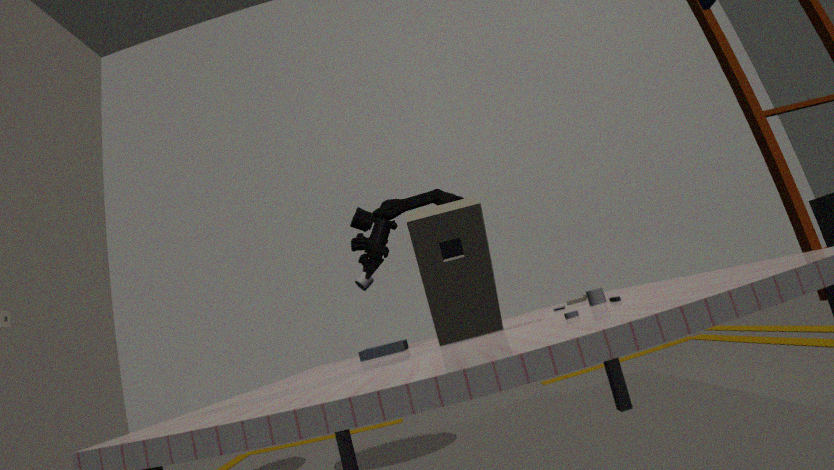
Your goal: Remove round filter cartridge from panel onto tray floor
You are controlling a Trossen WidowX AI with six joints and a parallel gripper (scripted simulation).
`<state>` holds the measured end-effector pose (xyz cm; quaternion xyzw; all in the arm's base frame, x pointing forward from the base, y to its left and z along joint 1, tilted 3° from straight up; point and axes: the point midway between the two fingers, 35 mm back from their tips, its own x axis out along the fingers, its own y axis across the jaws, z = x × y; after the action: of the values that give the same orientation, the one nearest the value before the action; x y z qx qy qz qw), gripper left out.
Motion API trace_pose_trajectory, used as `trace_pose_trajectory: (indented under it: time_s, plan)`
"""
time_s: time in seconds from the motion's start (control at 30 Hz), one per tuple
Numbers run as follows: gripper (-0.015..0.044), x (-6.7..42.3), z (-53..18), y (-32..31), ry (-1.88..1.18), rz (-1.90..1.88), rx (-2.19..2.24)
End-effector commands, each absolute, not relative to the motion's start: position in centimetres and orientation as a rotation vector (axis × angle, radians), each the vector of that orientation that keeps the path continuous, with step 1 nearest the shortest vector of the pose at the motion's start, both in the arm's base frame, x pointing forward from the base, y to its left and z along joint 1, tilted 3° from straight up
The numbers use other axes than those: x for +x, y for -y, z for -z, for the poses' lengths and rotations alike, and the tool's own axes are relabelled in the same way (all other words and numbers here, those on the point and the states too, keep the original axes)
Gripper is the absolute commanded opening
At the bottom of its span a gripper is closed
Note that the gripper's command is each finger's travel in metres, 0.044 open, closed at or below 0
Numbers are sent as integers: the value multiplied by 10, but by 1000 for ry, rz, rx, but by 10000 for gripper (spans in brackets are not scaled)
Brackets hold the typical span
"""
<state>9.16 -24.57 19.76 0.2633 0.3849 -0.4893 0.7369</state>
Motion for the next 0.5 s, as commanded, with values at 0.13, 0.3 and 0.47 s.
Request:
trace_pose_trajectory:
  time_s: [0.13,0.3,0.47]
  plan:
    - [0,60,-164,264,-816,1196,656]
    - [0,38,-144,271,-794,1269,699]
    - [0,15,-124,274,-770,1343,743]
